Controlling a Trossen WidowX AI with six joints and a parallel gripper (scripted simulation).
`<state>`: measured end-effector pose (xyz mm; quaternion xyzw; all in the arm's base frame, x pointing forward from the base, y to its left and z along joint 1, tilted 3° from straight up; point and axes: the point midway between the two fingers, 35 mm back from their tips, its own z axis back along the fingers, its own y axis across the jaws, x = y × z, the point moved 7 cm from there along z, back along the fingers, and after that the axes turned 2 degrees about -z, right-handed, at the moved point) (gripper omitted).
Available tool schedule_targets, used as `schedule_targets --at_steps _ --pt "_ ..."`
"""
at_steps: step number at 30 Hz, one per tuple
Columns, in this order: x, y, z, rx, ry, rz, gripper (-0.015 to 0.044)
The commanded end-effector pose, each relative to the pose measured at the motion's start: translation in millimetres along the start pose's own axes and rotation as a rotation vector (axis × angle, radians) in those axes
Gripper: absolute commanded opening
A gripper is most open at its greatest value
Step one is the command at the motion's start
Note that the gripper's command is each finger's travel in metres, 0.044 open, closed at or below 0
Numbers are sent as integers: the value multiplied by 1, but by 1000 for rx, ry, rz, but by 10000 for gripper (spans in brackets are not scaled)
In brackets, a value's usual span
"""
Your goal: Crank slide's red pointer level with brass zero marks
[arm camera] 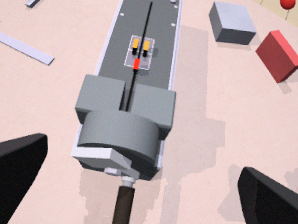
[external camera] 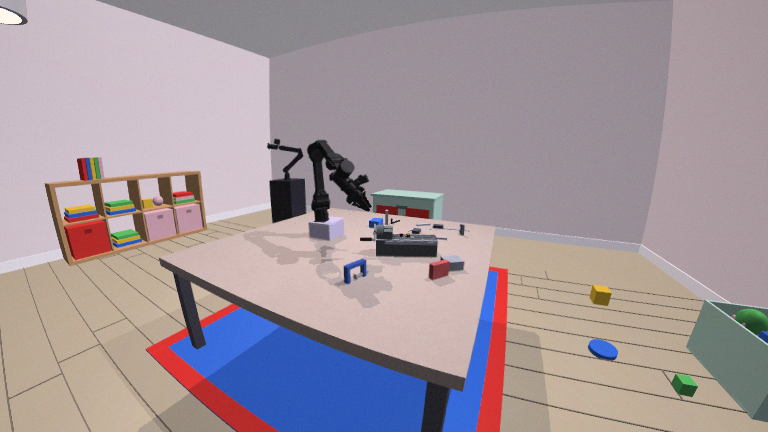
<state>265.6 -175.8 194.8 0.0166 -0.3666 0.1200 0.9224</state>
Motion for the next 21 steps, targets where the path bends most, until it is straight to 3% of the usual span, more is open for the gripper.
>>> schedule_targets --at_steps 1,21 --pt "-4 2 -1 9 -3 -27 440" --pt "-73 3 -70 9 -4 -35 440"
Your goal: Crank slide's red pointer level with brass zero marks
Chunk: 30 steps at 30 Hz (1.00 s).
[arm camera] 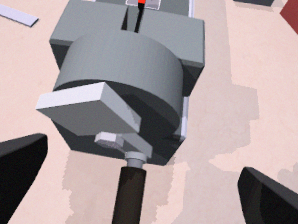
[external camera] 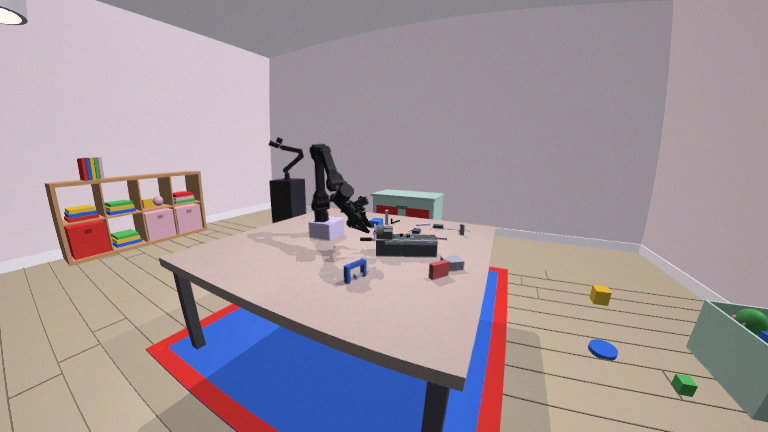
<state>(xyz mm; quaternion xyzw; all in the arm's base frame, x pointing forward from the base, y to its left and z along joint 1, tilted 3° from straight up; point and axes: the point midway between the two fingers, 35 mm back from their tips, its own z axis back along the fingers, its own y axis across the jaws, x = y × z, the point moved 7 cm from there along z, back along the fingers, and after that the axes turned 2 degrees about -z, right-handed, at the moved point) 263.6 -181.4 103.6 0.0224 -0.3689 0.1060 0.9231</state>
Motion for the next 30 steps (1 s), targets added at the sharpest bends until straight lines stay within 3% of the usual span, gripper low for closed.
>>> schedule_targets --at_steps 1,30 --pt "-8 3 -5 9 2 -5 440" --pt "-40 1 -37 9 2 -5 440"
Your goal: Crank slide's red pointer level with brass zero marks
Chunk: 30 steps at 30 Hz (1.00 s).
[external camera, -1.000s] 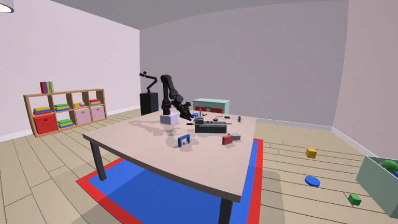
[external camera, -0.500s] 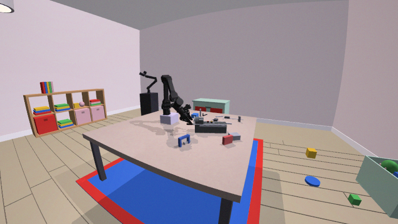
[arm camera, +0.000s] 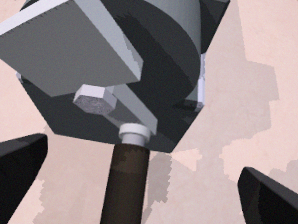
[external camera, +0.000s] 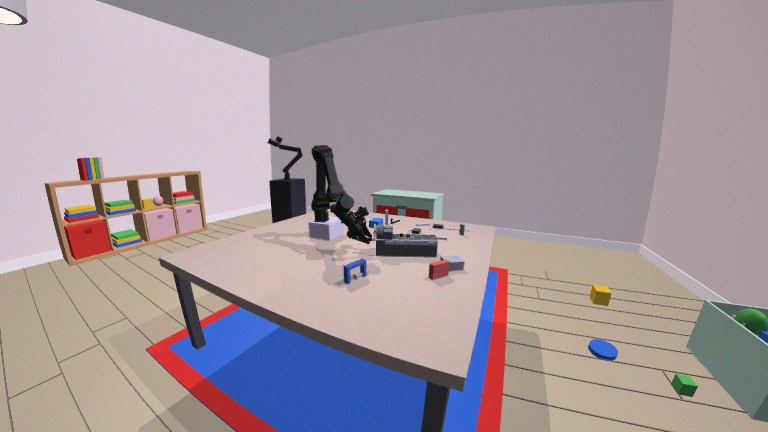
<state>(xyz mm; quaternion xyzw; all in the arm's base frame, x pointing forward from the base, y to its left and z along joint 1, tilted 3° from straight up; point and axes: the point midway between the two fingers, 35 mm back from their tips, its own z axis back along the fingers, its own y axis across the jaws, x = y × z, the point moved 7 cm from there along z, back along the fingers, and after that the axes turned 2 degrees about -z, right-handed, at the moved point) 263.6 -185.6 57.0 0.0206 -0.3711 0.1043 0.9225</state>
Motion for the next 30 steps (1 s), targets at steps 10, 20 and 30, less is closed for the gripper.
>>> schedule_targets --at_steps 10,20,30 --pt "-18 5 -14 14 7 -4 440" --pt "-19 5 -14 14 7 -4 204" --pt "-19 5 -14 14 7 -4 0"
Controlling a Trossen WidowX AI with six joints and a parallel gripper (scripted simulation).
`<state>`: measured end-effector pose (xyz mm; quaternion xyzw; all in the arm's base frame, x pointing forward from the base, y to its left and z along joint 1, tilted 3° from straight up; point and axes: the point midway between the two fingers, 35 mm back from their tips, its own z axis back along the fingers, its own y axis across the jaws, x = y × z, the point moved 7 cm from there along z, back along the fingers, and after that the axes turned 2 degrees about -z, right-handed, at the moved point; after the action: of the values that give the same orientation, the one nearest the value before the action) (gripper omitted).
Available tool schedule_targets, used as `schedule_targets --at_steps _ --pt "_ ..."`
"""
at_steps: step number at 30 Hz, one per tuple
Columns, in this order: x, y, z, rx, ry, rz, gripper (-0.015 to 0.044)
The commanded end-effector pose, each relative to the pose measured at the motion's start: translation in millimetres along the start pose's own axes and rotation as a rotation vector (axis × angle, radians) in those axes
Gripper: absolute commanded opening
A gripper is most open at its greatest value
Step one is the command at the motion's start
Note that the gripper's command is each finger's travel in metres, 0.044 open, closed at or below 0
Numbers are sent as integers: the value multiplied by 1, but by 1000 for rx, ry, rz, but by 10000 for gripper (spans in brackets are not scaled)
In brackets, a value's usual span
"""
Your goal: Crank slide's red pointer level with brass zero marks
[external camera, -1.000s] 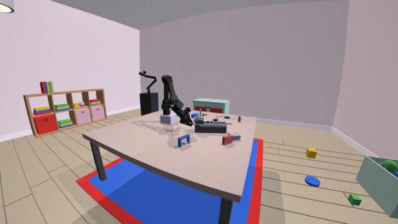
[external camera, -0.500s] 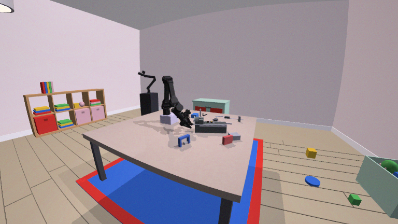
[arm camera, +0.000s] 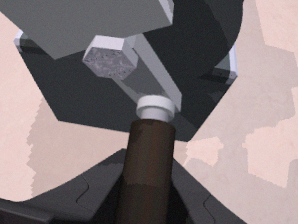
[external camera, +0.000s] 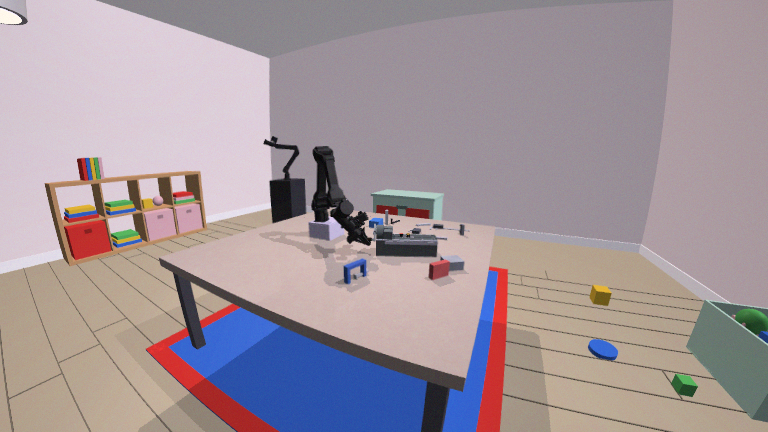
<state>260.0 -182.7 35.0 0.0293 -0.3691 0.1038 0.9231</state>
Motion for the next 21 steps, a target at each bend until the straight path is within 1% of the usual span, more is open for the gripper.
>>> schedule_targets --at_steps 1,21 --pt "0 0 0 -2 4 4 0" --pt "6 -9 6 -3 4 4 0"
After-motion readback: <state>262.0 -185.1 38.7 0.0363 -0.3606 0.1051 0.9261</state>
